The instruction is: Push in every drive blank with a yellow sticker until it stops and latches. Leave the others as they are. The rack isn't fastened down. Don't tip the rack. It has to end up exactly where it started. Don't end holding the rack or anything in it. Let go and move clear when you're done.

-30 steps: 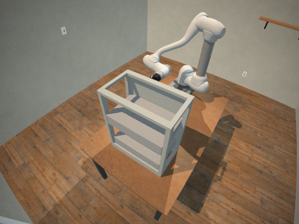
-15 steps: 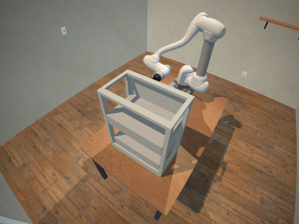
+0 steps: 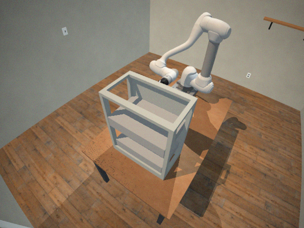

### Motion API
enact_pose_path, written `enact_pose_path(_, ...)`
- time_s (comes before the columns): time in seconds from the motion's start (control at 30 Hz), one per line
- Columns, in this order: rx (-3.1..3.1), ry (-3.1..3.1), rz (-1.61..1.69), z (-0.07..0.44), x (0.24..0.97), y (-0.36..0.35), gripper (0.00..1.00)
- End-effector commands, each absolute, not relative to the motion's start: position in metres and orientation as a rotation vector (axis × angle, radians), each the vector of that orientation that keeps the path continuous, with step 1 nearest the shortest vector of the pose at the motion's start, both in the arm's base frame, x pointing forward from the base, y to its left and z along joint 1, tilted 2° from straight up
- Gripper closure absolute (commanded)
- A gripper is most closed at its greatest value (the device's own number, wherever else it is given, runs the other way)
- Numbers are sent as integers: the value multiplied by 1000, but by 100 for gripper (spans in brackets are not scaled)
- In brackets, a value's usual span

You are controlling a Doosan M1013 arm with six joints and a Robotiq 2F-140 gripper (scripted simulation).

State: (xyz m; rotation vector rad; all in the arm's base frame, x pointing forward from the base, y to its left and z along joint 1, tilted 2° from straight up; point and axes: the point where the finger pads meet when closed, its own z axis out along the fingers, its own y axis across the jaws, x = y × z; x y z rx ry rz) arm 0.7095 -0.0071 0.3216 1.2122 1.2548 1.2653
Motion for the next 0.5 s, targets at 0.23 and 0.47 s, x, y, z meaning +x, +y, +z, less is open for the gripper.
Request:
enact_pose_path(0.23, 1212, 1253, 1264, 303, 697, 45, 100)
enact_pose_path(0.47, 1212, 1253, 1264, 295, 692, 65, 100)
